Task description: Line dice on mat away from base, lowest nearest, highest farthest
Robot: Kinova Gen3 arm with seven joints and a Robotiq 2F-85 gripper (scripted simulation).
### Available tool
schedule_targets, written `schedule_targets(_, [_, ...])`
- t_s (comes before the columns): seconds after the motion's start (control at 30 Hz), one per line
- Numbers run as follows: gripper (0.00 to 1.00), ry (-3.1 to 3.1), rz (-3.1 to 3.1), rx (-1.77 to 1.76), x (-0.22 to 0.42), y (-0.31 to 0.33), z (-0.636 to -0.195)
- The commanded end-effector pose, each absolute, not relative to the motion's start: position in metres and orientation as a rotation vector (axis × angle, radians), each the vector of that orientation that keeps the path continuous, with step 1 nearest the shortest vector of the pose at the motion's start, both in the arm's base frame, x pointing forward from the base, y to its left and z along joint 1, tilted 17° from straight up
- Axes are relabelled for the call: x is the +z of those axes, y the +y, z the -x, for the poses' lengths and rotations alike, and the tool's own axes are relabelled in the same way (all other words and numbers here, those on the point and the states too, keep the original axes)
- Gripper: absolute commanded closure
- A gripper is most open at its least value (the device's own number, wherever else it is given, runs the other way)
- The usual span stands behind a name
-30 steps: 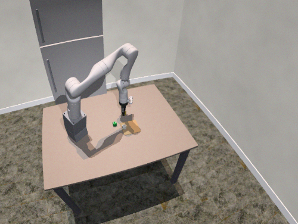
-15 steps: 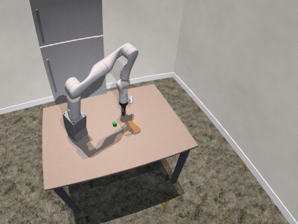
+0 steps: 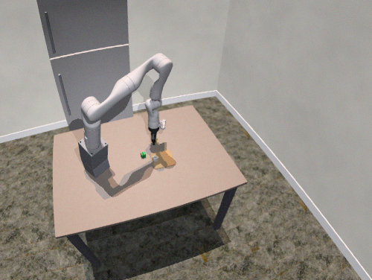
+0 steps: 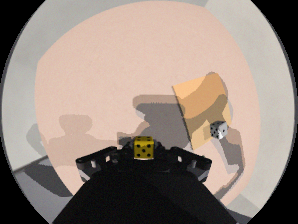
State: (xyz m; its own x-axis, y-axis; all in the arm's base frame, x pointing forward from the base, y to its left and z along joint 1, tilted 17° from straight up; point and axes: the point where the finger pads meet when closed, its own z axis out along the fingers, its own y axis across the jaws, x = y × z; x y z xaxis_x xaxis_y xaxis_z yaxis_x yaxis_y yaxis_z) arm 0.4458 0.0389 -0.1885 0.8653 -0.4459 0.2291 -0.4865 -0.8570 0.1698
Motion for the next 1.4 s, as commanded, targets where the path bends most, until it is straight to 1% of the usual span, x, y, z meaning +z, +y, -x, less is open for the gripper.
schedule_targets(0.0, [0.74,-0.716,-2.822,0.278,-0.174,0.043,-0.448])
schedule_targets(0.27, [0.74,-0.716,-2.822,0.278,-0.118,0.058,-0.44])
schedule_targets(0.47, [0.74,-0.716,-2.822,0.278,-0.101,0.063,-0.438])
schedule_targets(0.97, [0.74,-0.706,-2.824,0.278,-0.096,0.061,-0.438])
schedule_targets(1.1, [0.74,-0.624,-2.838,0.274,-0.089,0.034,-0.441])
schedule_targets(1.37, [0.74,-0.32,-2.872,0.238,-0.063,-0.062,-0.43])
